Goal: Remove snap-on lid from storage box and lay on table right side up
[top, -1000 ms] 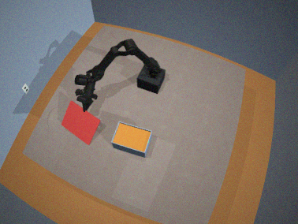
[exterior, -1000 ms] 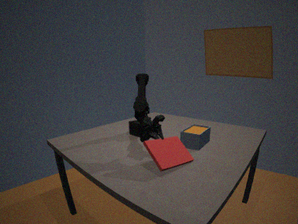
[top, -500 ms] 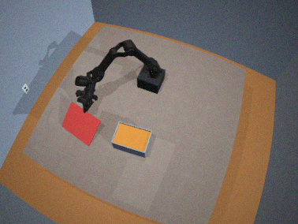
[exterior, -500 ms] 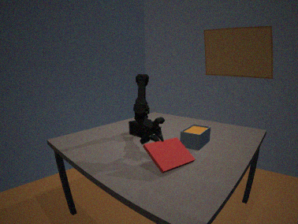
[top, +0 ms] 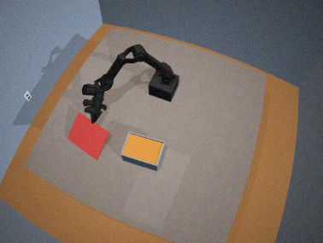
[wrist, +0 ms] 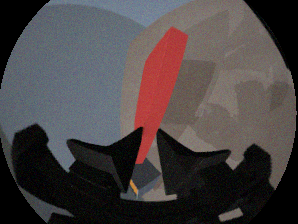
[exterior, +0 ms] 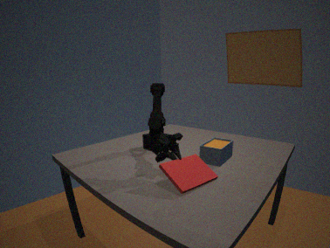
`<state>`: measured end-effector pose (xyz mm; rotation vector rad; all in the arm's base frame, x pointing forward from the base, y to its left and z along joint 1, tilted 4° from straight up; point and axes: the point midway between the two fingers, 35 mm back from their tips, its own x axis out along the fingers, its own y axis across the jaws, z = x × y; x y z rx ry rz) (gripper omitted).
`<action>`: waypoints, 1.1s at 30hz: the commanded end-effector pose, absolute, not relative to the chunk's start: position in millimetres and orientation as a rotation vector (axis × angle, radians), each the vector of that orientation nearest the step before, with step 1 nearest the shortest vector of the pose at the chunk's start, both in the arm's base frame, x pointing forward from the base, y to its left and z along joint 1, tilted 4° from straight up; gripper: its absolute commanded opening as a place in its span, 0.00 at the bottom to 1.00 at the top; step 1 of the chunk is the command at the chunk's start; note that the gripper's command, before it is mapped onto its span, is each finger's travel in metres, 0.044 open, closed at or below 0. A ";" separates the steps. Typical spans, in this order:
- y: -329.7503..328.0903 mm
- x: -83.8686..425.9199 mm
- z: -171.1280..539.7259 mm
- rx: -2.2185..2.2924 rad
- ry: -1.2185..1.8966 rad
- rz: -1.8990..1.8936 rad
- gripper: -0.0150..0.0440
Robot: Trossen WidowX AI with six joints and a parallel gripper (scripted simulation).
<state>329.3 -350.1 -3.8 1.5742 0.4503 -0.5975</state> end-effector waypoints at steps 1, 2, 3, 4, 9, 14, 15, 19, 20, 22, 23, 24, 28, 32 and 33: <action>-342.9 331.3 -18.2 1.583 0.478 -0.604 0.25; -342.8 331.3 -19.0 1.583 0.478 -0.604 0.25; -342.8 331.3 -19.8 1.583 0.478 -0.604 0.25; -342.7 331.3 -20.6 1.583 0.478 -0.604 0.25; -342.5 331.4 -24.6 1.583 0.478 -0.604 0.25; -342.3 331.4 -28.6 1.583 0.478 -0.604 0.25; -342.3 331.4 -29.4 1.583 0.478 -0.604 0.25; -342.1 331.5 -32.6 1.583 0.478 -0.604 0.25; -342.0 331.5 -33.4 1.583 0.478 -0.604 0.25; -342.0 331.5 -35.0 1.583 0.478 -0.604 0.25; -341.9 331.5 -35.9 1.583 0.478 -0.604 0.25; -346.8 330.2 -24.9 1.580 0.464 -0.598 0.30; -347.4 330.7 -23.4 1.582 0.478 -0.604 0.48; -347.4 330.7 -23.4 1.582 0.478 -0.604 0.65; -347.4 330.7 -23.4 1.582 0.478 -0.604 0.70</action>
